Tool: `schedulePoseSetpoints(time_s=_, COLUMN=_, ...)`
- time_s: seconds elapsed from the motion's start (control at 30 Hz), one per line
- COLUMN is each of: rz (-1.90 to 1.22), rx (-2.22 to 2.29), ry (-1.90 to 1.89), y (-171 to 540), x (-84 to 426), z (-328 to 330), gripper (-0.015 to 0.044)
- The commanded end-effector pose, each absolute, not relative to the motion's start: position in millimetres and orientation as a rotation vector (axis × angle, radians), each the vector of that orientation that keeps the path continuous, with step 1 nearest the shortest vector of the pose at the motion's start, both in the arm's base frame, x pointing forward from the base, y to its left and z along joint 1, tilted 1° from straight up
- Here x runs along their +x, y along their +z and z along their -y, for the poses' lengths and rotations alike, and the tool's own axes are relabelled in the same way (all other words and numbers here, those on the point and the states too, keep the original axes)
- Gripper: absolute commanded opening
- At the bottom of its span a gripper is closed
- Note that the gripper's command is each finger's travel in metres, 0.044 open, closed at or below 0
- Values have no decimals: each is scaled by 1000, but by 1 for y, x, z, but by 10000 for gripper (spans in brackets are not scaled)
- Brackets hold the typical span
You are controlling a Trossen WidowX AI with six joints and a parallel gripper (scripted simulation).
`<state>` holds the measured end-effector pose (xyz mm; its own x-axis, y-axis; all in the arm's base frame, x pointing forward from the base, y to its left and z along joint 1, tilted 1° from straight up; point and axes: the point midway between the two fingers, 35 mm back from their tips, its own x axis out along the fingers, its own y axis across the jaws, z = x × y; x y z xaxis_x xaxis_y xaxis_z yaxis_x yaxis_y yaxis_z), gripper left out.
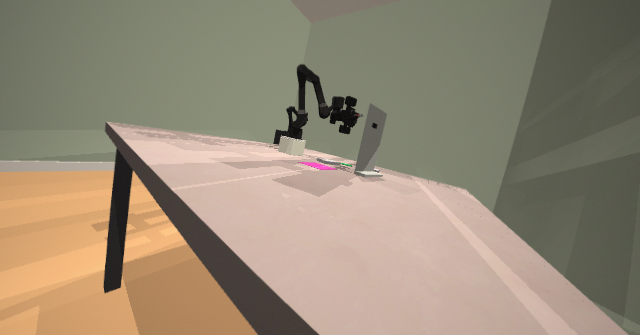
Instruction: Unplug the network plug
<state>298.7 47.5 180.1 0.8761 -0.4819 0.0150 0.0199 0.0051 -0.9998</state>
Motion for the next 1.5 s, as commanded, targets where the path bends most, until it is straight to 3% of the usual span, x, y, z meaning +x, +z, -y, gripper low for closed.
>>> schedulePoseSetpoints(time_s=0.0, rz=-384, rx=-1528, ry=-412, y=188, x=295, z=-45, gripper=0)
schedulePoseSetpoints(time_s=1.47, rz=-670, rx=-1678, ry=-145, y=132, x=329, z=41, gripper=0)
